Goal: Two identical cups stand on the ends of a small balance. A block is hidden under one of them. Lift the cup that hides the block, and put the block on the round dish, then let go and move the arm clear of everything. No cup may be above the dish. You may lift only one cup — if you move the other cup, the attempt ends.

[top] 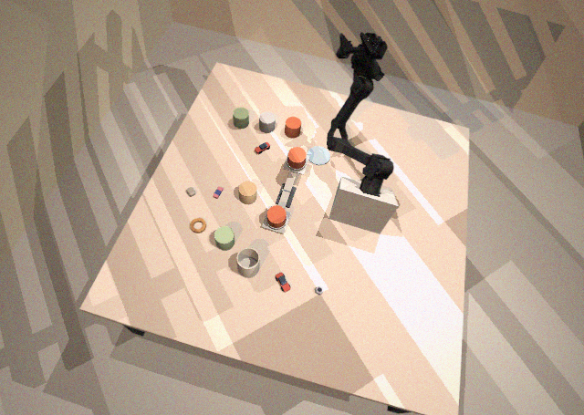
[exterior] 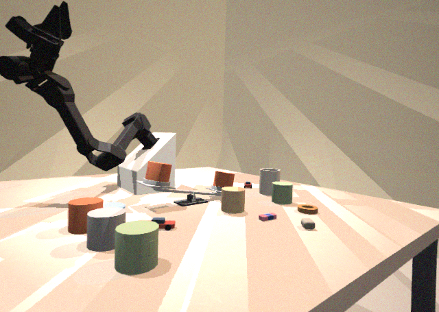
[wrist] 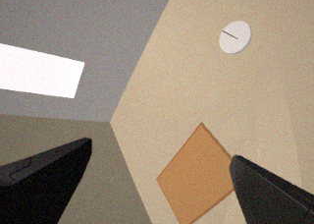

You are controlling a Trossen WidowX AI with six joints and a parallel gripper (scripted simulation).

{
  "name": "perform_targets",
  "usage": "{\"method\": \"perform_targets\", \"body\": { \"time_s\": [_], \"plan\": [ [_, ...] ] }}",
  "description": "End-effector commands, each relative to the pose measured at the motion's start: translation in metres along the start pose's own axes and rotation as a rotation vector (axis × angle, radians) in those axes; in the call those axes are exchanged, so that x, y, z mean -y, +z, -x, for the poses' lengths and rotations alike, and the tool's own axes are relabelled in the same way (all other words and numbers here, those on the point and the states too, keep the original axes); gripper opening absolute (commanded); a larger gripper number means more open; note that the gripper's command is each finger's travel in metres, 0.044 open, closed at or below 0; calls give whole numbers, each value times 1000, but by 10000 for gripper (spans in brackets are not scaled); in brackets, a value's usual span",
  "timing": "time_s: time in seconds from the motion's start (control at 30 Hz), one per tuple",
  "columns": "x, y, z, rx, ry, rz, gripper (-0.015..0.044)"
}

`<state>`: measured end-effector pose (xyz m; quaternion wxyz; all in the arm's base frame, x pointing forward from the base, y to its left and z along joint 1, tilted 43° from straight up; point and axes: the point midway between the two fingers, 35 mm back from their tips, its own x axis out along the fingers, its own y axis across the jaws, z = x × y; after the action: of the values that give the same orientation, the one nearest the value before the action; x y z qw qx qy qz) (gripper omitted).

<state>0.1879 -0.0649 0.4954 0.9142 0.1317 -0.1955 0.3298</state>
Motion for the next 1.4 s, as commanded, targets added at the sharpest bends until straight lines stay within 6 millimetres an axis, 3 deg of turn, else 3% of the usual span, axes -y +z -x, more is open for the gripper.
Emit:
{"method": "perform_targets", "body": {
  "time_s": [0.0, 0.33, 0.53, 0.73, 1.03, 1.37],
  "plan": [
    [-2, 0, 0, -1, 0, 3, 426],
    [-91, -16, -6, -83, 6, 152, 440],
    [-136, -45, -14, -163, -8, 240, 440],
    [-170, -86, -24, -260, -38, 319, 440],
    [-192, -162, -35, -433, -116, 424, 440],
    [-179, -253, -33, -655, -253, 521, 440]
  ]
}}
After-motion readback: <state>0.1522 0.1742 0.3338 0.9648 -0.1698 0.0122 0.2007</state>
